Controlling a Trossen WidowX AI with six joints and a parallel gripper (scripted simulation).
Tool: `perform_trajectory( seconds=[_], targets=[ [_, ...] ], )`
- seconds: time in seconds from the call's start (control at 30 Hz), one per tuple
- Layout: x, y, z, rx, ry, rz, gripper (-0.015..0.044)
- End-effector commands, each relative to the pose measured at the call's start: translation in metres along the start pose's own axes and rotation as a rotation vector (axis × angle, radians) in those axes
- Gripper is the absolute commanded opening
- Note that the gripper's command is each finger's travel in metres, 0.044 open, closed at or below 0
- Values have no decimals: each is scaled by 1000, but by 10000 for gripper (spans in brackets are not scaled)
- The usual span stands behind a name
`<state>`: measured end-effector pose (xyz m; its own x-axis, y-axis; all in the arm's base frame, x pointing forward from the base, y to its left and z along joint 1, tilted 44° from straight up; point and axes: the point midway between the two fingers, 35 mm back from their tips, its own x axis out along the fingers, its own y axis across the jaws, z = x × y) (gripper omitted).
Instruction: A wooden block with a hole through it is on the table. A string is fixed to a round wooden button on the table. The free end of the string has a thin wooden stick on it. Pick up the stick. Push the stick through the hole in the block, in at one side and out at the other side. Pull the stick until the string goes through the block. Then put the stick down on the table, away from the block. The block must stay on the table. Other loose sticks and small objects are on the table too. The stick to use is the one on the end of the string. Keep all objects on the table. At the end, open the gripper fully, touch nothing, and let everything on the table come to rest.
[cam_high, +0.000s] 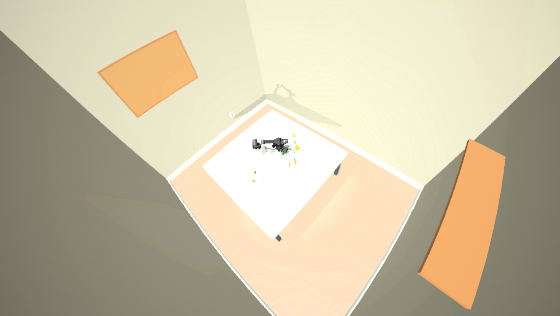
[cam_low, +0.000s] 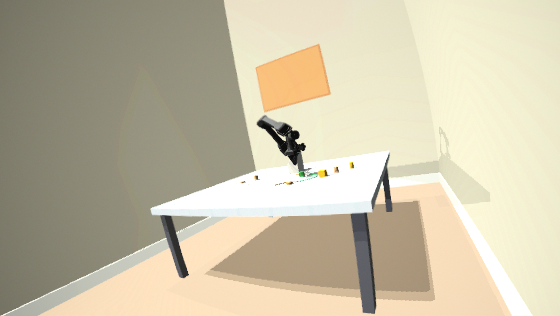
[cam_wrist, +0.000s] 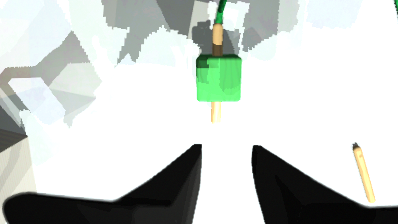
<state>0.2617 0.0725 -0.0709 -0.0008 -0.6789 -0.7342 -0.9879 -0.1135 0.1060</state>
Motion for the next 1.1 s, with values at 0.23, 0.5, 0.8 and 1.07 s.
perform_trajectory(
  seconds=[0.23, 0.5, 0.8, 1.07],
  targets=[
    [21, 1, 0, -10, 7, 4, 124],
    [34, 1, 0, -10, 7, 4, 124],
    [49, 2, -1, -10, 8, 4, 124],
    [62, 3, -2, -9, 10, 5, 124]
  ],
)
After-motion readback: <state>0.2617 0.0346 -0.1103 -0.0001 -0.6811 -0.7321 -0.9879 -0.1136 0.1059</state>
